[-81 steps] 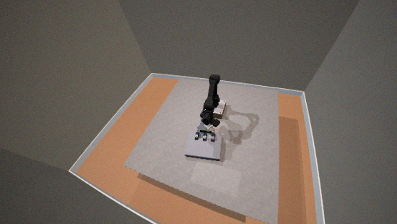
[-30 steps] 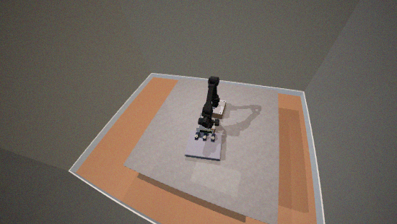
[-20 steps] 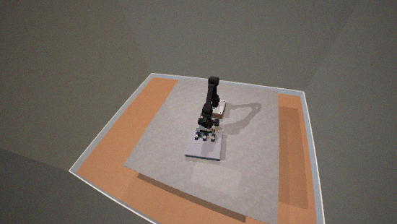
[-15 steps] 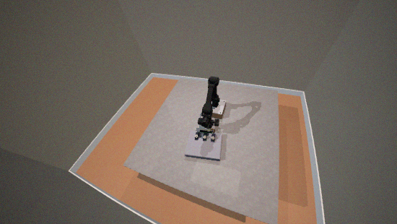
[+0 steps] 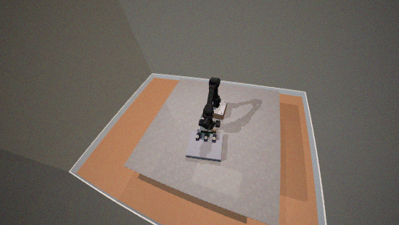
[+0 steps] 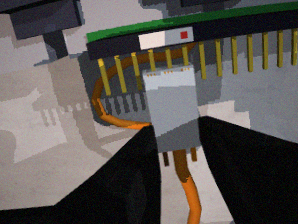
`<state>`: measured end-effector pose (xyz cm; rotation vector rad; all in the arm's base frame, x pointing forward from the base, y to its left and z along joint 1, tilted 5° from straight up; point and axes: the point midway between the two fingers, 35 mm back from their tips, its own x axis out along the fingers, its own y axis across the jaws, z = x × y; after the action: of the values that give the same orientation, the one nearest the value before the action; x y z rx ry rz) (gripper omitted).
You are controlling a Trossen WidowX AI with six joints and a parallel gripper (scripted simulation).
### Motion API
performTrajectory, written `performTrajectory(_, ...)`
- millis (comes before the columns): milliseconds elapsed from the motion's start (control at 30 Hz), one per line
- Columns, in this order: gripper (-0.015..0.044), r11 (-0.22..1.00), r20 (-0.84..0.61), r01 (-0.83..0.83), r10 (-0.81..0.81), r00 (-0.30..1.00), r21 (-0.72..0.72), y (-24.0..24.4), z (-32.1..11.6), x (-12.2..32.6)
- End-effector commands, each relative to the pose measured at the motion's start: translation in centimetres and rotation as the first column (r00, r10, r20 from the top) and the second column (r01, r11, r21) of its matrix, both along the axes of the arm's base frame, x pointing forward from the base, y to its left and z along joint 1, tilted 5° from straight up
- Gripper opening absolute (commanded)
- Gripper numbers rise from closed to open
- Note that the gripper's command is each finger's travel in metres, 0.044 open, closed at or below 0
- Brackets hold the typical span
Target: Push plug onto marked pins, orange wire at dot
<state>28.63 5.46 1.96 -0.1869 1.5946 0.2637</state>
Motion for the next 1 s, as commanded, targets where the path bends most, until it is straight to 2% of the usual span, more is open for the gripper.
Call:
performTrajectory(0, 0.0, 1.0, -0.003, 0.003, -0.003, 1.0, -0.004, 0.1, -0.1, 0.2)
performTrajectory(567, 0.0, 1.0, -0.002, 0.003, -0.003, 1.0, -0.003, 0.5, -0.1, 1.2)
performTrajectory(833, 0.021, 1.0, -0.003, 0.003, -0.003, 1.0, -0.003, 0.2, -0.4, 1.0)
performTrajectory(967, 0.0315, 1.0, -0.002, 0.003, -0.003, 1.0, -0.003, 0.1, 1.9, 1.3)
